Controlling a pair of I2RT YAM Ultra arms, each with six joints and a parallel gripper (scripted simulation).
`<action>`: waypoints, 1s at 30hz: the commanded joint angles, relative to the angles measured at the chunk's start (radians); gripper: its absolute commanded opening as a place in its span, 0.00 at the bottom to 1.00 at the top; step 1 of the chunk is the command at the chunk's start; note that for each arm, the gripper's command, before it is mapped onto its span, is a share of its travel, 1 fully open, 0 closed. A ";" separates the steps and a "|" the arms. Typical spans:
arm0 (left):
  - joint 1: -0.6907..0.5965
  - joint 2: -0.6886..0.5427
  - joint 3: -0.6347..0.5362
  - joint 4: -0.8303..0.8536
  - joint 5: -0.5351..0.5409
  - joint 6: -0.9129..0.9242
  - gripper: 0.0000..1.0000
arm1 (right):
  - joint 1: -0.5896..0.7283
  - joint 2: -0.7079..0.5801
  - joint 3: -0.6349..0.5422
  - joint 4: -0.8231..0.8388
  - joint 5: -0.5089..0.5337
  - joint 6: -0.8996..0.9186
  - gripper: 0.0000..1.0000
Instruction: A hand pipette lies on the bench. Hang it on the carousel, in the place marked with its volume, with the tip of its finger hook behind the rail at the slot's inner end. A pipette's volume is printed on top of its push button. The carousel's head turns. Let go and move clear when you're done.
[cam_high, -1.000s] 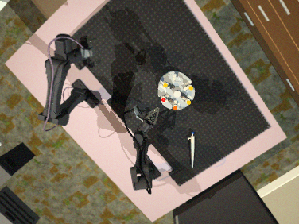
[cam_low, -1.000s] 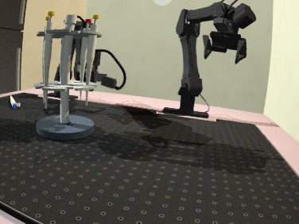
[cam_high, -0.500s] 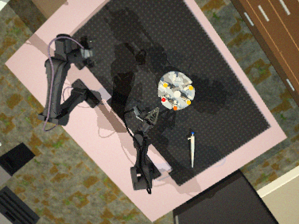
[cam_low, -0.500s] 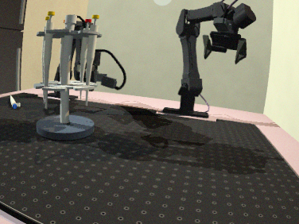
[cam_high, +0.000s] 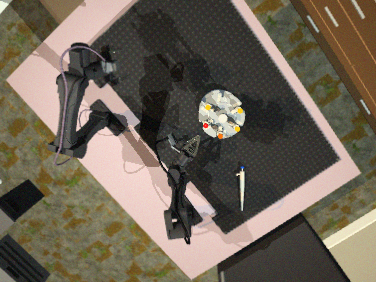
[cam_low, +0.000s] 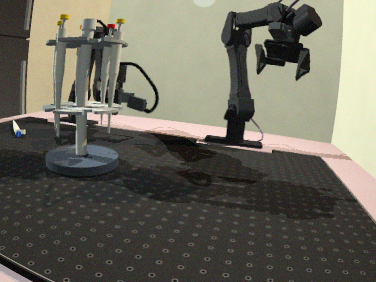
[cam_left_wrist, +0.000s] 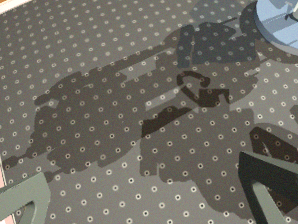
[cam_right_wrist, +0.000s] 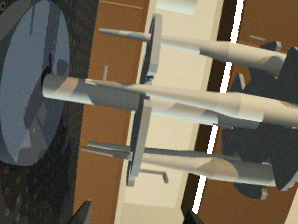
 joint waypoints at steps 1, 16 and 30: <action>0.009 0.001 0.015 0.012 0.021 0.007 1.00 | -0.009 -0.030 0.026 0.024 -0.004 0.010 0.49; 0.009 0.001 0.015 0.012 0.021 0.007 1.00 | -0.020 -0.005 0.036 0.005 -0.017 0.010 0.49; 0.009 0.001 0.015 0.012 0.021 0.007 1.00 | -0.064 0.044 0.097 -0.035 -0.061 0.010 0.49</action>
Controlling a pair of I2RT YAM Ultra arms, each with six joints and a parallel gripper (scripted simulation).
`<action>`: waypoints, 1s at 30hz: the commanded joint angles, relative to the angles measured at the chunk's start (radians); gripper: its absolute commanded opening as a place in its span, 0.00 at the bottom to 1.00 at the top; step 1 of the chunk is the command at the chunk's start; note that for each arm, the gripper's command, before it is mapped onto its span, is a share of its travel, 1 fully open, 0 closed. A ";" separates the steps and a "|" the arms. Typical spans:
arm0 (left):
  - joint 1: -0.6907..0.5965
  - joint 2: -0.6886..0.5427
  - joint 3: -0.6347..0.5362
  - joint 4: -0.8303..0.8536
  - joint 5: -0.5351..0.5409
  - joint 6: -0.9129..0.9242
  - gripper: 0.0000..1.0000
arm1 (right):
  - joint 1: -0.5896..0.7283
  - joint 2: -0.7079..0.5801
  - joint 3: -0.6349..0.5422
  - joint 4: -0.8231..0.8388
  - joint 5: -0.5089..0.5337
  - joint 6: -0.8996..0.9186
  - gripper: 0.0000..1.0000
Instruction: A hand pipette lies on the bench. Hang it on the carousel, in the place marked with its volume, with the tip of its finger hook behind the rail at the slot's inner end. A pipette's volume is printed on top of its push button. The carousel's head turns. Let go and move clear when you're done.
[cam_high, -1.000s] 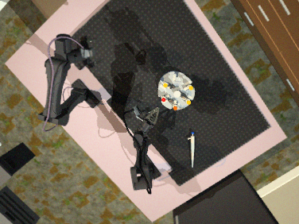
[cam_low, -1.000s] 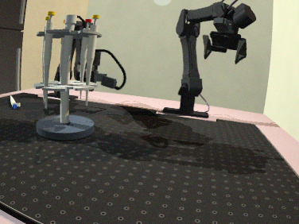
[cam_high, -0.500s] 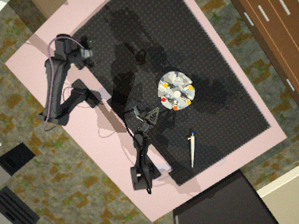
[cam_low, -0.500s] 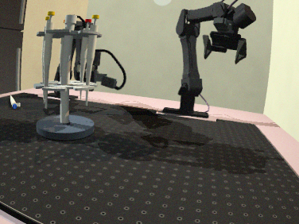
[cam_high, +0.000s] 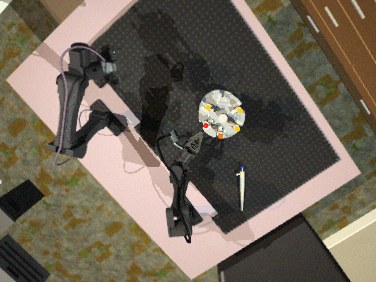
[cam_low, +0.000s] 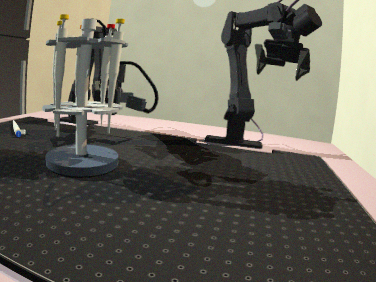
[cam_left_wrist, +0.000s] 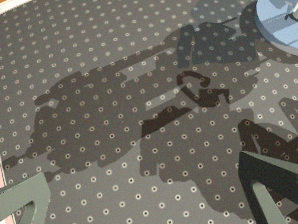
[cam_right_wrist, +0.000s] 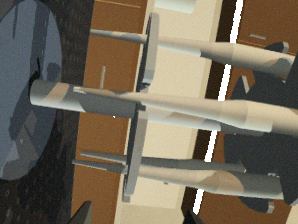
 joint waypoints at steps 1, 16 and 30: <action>0.009 0.001 0.015 0.012 0.021 0.007 1.00 | -0.023 0.018 0.041 -0.013 -0.023 0.010 0.49; 0.009 0.001 0.015 0.012 0.021 0.007 1.00 | -0.066 0.056 0.112 -0.045 -0.066 0.010 0.49; 0.009 0.001 0.015 0.012 0.021 0.007 1.00 | -0.103 0.093 0.182 -0.075 -0.103 0.010 0.49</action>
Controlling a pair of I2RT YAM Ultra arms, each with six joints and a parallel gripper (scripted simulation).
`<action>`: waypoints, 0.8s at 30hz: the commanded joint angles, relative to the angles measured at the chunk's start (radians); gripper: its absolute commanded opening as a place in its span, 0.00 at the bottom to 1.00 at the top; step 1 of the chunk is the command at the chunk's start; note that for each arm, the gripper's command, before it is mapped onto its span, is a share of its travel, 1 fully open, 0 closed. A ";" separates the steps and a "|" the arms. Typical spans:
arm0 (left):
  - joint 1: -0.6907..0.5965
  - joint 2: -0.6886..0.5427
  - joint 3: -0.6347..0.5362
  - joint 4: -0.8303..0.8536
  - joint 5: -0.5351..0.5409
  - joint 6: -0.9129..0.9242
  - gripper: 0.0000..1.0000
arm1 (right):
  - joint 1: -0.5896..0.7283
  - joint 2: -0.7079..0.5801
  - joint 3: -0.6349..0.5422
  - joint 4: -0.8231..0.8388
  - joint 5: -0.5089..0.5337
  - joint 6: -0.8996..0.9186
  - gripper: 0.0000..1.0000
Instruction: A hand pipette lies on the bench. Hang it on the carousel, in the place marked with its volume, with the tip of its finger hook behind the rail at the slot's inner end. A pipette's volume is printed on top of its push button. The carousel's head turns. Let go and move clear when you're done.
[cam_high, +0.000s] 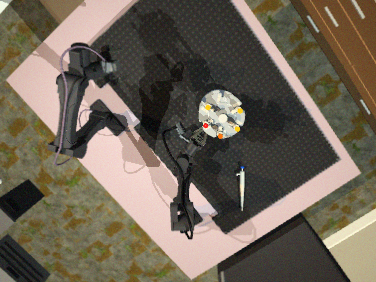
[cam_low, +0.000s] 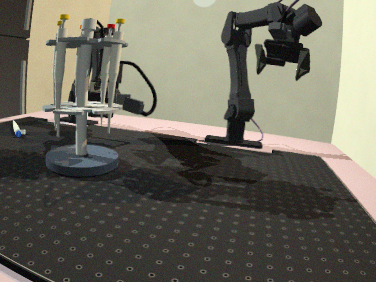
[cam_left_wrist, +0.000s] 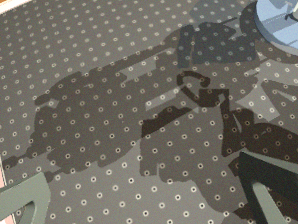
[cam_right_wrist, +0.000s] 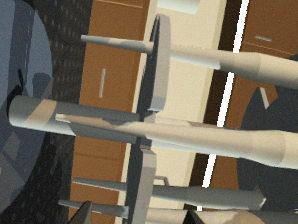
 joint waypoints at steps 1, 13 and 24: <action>0.009 0.001 0.015 0.012 0.021 0.007 1.00 | -0.018 0.016 0.044 -0.009 -0.019 0.010 0.49; 0.009 0.001 0.015 0.012 0.021 0.007 1.00 | -0.021 -0.001 0.050 0.001 -0.020 0.010 0.00; 0.009 0.001 0.015 0.012 0.021 0.007 1.00 | -0.021 -0.003 0.050 0.013 -0.014 0.004 0.00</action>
